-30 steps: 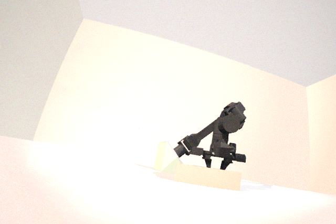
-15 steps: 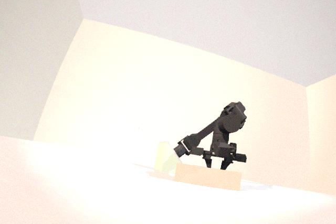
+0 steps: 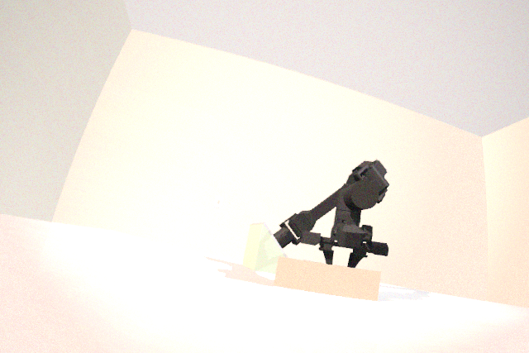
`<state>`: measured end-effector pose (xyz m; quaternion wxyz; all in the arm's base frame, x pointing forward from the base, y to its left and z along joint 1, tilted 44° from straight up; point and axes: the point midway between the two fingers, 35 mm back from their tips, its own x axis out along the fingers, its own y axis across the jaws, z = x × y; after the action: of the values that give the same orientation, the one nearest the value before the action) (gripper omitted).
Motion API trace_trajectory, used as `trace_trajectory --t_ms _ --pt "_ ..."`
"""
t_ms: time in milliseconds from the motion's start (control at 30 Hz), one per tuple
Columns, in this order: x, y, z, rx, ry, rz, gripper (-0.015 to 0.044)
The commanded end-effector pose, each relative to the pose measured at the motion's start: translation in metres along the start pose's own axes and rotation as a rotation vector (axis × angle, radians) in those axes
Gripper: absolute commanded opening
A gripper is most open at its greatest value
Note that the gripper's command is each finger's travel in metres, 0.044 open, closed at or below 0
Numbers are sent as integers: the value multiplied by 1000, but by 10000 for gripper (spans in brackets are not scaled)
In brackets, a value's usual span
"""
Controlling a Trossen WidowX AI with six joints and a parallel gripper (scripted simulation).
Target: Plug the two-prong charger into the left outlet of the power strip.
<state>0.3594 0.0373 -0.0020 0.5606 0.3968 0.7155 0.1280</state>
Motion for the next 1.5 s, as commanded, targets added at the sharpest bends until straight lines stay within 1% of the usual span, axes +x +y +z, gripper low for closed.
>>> trace_trajectory --t_ms 0,667,1467 --pt "-1 1 6 -16 -13 3 0" --pt "-1 2 14 -17 -13 3 0" --pt "-1 2 12 -17 -13 3 0"
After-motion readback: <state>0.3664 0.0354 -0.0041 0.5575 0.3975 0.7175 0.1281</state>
